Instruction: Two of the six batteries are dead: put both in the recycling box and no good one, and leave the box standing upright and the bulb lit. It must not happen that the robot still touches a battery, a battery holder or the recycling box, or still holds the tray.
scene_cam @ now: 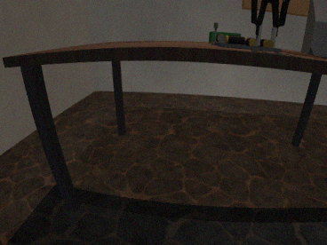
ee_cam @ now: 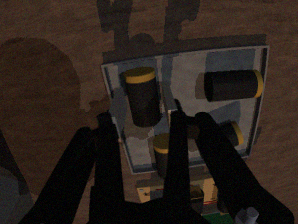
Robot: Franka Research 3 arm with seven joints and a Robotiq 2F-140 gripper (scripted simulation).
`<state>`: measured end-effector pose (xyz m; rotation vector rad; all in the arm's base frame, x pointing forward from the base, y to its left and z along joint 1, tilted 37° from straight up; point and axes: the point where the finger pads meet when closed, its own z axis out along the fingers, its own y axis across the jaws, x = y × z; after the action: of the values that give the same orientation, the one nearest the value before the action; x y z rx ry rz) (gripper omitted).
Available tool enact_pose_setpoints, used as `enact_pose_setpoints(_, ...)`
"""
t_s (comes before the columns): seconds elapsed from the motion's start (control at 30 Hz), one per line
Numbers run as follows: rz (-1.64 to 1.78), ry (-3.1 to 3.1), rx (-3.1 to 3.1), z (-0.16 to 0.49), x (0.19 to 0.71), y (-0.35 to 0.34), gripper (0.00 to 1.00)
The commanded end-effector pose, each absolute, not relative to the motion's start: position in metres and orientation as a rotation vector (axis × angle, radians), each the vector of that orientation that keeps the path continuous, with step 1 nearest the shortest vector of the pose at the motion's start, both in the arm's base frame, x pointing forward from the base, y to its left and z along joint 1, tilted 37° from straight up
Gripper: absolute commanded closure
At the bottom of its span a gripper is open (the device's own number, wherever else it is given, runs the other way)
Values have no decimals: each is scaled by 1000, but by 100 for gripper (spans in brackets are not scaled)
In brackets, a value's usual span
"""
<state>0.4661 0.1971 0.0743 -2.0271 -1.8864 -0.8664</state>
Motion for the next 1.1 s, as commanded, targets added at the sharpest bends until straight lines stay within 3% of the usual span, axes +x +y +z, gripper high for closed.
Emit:
enact_pose_setpoints(0.0, -871, -1903, -2019, 75, 467, 198, 71)
enact_pose_setpoints(1.07, -871, -1903, -2019, 106, 457, 176, 71)
